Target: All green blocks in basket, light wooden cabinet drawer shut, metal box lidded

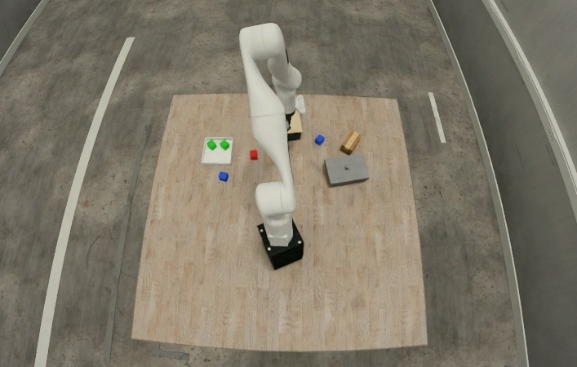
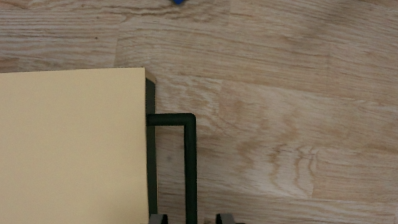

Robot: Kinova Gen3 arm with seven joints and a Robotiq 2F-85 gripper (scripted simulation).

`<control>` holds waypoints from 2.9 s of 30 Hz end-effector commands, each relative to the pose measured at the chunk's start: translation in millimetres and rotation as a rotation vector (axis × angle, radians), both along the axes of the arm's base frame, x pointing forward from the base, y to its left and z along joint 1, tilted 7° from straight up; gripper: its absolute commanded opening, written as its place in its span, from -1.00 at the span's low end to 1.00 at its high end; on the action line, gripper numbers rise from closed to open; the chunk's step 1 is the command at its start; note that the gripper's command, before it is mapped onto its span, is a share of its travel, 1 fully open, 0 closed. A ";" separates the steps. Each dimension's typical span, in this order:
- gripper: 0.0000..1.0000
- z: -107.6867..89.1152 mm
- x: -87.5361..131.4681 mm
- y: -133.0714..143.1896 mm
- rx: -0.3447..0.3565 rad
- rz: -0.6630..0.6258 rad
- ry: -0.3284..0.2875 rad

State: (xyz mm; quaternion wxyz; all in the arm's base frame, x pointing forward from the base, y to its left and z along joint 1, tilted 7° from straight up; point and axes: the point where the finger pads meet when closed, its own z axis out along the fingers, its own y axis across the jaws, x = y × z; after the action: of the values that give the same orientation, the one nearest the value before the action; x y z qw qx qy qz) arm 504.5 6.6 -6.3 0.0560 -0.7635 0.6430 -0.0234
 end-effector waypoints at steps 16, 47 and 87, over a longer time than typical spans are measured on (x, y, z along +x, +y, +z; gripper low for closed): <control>-0.39 0.4 0.7 0.0 0.000 0.000 -0.002; -0.39 -51.9 6.7 2.8 0.000 -0.001 -0.001; -0.39 -92.1 11.6 5.0 0.000 -0.001 -0.001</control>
State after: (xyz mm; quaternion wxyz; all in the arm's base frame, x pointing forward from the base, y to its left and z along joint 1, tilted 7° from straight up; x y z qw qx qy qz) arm 515.3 11.7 -99.3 0.0557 -0.7633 0.6432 -0.0234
